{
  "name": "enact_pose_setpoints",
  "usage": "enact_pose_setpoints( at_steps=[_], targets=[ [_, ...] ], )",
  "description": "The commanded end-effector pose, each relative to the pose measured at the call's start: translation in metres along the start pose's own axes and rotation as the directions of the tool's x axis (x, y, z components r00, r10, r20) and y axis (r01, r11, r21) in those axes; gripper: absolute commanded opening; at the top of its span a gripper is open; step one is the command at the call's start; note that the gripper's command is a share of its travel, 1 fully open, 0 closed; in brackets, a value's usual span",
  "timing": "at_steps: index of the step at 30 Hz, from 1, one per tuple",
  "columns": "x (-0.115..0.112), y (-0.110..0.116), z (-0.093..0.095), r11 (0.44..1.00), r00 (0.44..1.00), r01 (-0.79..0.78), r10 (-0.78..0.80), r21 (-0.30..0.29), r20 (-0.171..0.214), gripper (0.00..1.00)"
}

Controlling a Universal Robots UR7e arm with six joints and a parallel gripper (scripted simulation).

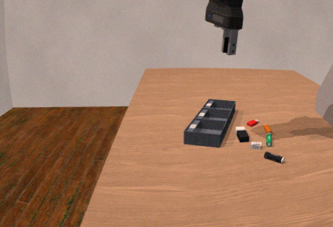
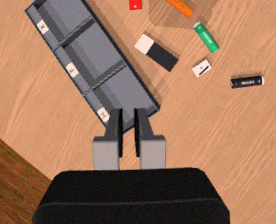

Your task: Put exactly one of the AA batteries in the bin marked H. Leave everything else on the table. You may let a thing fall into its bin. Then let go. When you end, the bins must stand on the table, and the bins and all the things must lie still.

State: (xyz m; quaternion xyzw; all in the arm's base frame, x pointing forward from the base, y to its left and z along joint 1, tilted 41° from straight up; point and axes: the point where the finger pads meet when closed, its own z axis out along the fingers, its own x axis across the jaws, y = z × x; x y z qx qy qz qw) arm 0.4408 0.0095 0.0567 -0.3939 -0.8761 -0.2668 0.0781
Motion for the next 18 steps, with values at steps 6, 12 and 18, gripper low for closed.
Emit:
enact_pose_setpoints(
  at_steps=[6,12,18],
  targets=[
    [0.023,-0.032,-0.003,0.974,0.971,-0.226,0.227,0.021,-0.069,0.31],
    [0.040,-0.048,-0.006,0.911,0.903,-0.409,0.412,0.053,-0.125,0.31],
    [0.055,-0.059,-0.009,0.836,0.820,-0.541,0.548,0.090,-0.165,0.31]
  ],
)
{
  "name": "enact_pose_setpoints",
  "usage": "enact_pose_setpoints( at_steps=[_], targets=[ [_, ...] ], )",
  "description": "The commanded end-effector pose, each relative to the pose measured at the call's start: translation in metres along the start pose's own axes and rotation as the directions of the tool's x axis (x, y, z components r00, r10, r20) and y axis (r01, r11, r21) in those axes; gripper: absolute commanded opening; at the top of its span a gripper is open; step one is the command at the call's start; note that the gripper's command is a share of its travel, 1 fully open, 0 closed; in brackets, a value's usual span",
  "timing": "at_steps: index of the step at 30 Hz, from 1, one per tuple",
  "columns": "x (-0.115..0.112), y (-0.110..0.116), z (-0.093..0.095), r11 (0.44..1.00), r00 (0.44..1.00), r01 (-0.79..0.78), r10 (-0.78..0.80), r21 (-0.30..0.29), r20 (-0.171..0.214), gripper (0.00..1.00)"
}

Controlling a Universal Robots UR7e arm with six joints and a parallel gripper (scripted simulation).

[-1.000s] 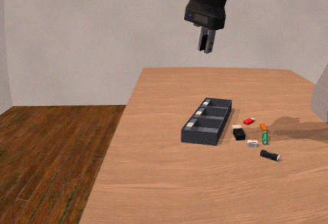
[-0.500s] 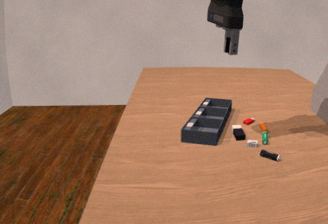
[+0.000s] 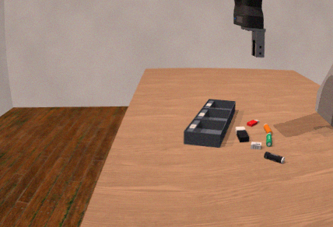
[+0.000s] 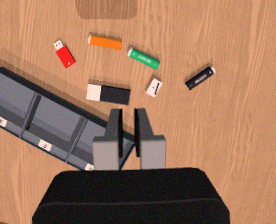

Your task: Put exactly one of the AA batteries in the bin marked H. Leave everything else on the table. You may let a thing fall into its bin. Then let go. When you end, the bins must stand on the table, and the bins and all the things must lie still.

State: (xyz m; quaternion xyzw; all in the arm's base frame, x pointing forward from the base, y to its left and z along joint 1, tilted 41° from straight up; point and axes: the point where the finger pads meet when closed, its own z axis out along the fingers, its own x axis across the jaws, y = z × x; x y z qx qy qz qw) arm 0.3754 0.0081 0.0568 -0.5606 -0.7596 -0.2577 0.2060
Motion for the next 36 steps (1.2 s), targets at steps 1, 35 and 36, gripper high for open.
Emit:
enact_pose_setpoints(
  at_steps=[1,35,36],
  targets=[
    [0.007,-0.014,-0.001,0.989,0.988,-0.147,0.148,0.017,-0.047,0.31],
    [-0.111,0.011,0.087,0.905,0.903,0.426,-0.426,-0.009,-0.050,0.31],
    [-0.117,0.012,0.092,0.893,0.891,0.451,-0.451,-0.010,-0.050,0.31]
  ],
)
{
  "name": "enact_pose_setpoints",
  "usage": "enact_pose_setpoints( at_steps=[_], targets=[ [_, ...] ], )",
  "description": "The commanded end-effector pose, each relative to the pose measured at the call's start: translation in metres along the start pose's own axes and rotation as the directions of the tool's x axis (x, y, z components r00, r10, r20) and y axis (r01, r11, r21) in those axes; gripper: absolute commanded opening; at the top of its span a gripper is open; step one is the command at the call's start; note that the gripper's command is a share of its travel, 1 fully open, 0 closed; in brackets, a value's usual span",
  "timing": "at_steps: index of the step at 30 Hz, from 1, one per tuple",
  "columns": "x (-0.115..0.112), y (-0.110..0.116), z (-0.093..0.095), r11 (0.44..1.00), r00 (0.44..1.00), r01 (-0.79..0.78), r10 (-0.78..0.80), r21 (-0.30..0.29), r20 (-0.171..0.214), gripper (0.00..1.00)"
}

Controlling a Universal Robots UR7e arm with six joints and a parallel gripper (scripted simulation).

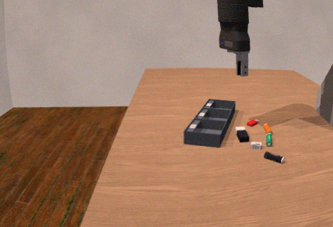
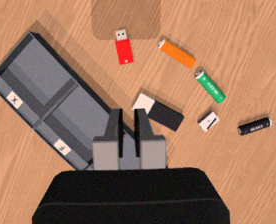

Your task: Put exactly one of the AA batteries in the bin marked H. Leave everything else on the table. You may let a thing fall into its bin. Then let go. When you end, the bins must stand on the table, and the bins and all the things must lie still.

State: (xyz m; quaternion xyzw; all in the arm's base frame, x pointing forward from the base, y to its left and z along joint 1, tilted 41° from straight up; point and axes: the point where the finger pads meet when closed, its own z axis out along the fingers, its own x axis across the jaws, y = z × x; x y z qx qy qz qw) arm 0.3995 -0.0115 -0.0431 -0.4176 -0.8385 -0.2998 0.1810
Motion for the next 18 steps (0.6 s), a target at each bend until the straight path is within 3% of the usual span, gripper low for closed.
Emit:
enact_pose_setpoints(
  at_steps=[1,3,13,18],
  targets=[
    [-0.044,-0.004,0.029,0.988,0.988,0.157,-0.157,-0.003,0.001,0.31],
    [-0.044,-0.004,0.029,0.988,0.988,0.157,-0.157,-0.003,0.001,0.31],
    [-0.115,-0.012,0.076,0.893,0.893,0.451,-0.451,0.001,0.002,0.31],
    [-0.119,-0.013,0.079,0.824,0.824,0.567,-0.567,0.003,0.003,0.31]
  ],
)
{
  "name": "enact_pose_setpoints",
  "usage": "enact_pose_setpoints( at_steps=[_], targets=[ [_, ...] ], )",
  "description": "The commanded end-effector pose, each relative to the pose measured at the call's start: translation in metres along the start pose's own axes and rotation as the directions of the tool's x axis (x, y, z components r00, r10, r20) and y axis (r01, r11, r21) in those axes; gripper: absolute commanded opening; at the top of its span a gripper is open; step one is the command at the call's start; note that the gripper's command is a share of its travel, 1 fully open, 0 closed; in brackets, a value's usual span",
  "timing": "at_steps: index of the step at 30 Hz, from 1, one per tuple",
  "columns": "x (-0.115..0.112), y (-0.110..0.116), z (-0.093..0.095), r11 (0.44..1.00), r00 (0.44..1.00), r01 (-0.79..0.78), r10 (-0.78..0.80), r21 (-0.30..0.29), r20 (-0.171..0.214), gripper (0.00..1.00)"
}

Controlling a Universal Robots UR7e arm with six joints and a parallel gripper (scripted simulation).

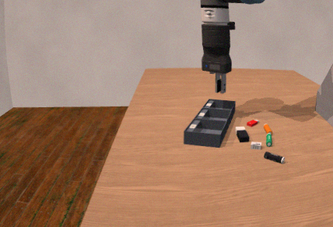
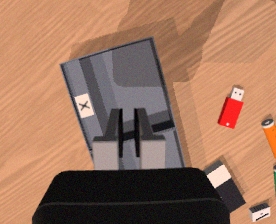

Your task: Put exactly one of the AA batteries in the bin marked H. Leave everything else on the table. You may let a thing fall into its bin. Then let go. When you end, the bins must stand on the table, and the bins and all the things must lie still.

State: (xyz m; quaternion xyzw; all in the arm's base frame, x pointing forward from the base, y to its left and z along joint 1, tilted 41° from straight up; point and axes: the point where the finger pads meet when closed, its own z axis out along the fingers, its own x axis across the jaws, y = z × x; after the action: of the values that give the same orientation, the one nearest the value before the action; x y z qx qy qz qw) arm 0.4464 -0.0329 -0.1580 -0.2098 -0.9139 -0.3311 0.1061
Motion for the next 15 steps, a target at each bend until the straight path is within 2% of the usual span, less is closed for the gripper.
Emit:
enact_pose_setpoints(
  at_steps=[1,8,15],
  targets=[
    [-0.0130,-0.0067,0.0085,0.991,0.991,0.130,-0.130,-0.002,0.002,0.31],
    [-0.0130,-0.0067,0.0085,0.946,0.946,0.325,-0.325,0.001,0.004,0.31],
    [-0.0130,-0.0067,0.0085,0.869,0.869,0.495,-0.496,0.006,0.004,0.31]
  ],
)
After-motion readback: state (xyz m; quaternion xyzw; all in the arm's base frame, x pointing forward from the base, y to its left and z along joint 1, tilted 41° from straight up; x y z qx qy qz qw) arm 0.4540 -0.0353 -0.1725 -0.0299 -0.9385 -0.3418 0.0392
